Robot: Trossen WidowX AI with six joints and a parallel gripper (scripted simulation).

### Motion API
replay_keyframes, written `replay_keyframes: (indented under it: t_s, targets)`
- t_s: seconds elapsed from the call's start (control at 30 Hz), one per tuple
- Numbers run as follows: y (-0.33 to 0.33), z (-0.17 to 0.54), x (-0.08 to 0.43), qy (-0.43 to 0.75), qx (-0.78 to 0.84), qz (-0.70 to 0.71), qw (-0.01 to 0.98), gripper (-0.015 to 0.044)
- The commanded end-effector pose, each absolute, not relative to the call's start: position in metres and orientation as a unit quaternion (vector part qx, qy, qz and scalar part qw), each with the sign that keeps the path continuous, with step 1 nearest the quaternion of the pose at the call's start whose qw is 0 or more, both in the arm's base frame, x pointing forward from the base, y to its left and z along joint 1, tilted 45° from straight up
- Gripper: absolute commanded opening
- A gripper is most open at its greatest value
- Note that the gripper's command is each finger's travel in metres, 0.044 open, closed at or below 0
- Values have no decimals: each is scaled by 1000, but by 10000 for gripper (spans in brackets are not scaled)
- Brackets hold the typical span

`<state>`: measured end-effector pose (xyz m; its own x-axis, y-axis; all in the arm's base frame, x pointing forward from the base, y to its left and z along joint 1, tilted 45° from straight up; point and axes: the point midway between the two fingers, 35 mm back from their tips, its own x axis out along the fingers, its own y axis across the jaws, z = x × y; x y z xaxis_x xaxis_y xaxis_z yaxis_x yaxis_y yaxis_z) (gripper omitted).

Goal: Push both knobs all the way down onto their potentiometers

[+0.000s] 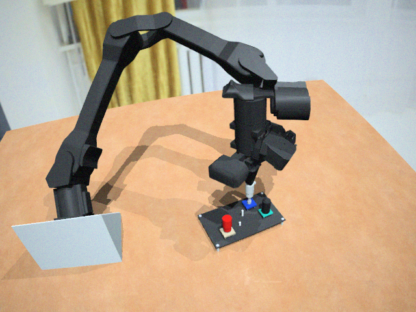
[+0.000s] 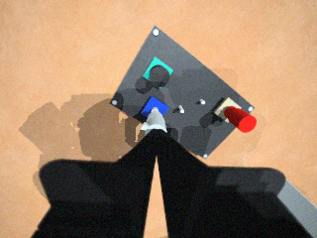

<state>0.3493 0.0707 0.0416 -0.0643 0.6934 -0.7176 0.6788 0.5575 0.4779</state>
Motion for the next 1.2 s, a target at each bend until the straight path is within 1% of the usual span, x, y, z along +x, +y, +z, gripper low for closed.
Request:
replay_keyframes:
  t_s: [0.0,1.17]
  targets:
    - [71,42,350,729,473,8,494,0]
    - [79,35,349,729,473,8,494,0]
